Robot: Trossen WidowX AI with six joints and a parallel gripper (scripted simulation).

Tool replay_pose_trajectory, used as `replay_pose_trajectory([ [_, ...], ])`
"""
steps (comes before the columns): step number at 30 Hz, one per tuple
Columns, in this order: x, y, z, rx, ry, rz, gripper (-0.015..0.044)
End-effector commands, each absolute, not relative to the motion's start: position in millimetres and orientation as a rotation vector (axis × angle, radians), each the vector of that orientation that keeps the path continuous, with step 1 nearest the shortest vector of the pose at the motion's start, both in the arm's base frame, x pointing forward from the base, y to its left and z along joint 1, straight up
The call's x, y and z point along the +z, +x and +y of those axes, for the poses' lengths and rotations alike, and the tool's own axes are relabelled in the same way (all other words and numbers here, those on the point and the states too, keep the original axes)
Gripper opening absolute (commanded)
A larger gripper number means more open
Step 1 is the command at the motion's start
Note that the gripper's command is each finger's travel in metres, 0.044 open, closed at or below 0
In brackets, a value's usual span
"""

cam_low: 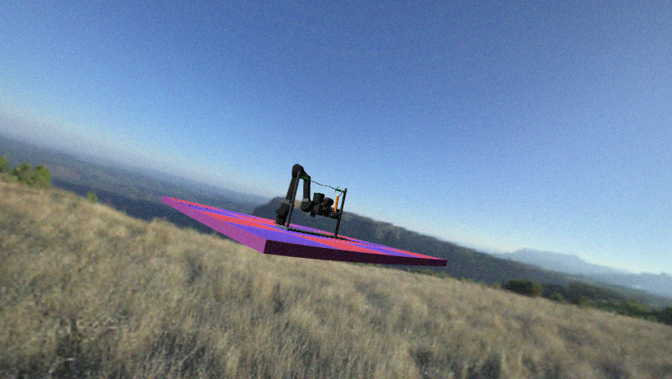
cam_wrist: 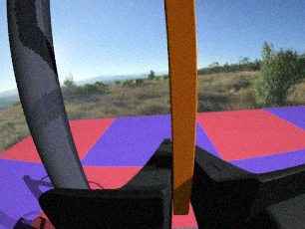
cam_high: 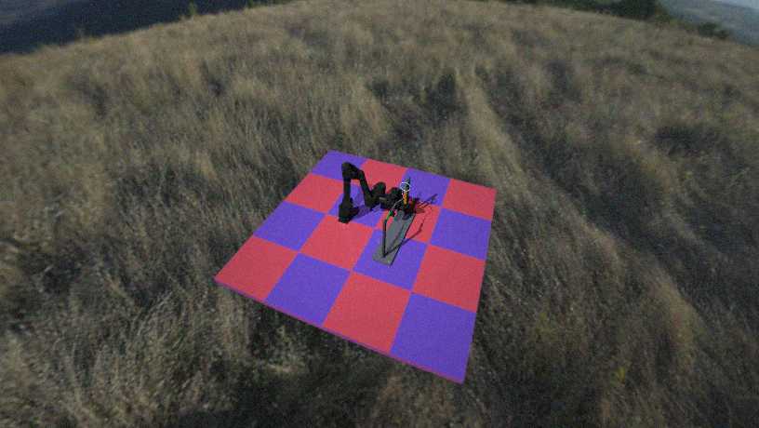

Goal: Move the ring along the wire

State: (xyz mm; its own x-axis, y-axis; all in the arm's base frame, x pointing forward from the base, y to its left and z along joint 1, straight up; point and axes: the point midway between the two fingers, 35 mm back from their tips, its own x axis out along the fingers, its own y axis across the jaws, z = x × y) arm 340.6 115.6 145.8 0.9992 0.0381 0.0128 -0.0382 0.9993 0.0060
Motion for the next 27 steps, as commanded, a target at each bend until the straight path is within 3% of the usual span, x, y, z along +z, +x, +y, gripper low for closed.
replay_pose_trajectory([
  [1,136.1,340.0,114.5,0.032,0.005,-0.001,-0.0150],
  [27,132.2,339.8,114.4,0.032,0.005,-0.001,-0.0150],
])
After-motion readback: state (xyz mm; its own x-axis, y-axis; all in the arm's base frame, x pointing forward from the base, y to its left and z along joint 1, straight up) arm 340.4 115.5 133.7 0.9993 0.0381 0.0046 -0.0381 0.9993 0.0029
